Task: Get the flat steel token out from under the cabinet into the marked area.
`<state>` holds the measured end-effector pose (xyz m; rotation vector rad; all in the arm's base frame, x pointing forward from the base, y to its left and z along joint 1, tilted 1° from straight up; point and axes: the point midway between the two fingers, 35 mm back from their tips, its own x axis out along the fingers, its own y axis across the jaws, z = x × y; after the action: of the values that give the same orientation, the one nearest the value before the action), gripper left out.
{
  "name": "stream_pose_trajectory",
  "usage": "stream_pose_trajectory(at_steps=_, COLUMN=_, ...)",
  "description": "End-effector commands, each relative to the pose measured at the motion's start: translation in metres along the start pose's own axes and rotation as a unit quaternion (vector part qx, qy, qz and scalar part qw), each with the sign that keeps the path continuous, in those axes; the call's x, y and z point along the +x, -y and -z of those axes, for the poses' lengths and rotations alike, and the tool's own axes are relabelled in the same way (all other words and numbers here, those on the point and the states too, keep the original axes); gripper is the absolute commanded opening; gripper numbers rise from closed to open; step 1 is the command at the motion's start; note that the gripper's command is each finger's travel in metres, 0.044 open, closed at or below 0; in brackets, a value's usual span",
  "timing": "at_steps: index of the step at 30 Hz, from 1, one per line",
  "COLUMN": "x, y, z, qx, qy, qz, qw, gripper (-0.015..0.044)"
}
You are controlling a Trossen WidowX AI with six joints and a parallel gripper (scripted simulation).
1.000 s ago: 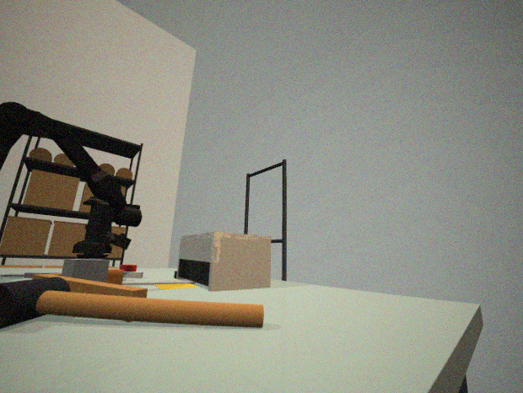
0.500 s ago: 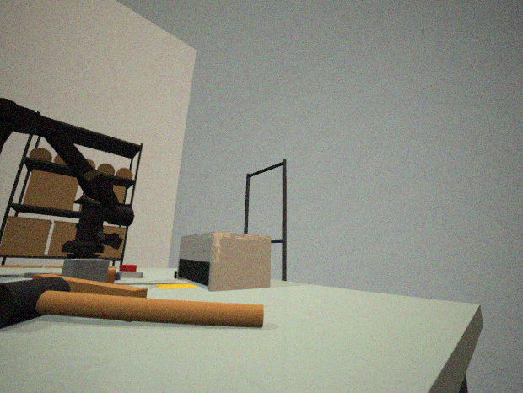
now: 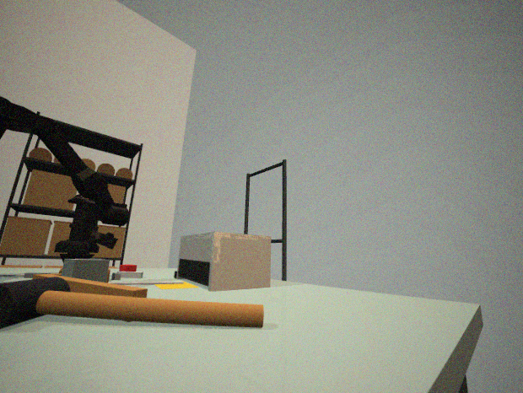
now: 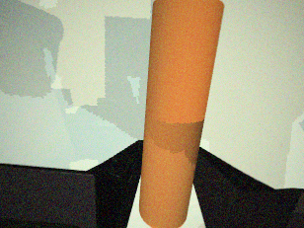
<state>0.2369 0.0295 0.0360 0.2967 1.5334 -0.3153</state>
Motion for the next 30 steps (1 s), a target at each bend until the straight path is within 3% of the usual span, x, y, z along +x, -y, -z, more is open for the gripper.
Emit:
stream_pose_trajectory(at_steps=1, x=0.0, y=-0.002, z=0.0, qx=0.009, qy=0.0, qz=0.0, qw=1.0, gripper=0.0)
stream_pose_trajectory(at_steps=30, x=-0.003, y=-0.03, z=0.004, qx=0.046, qy=-0.001, qz=-0.001, qw=0.999, gripper=0.0)
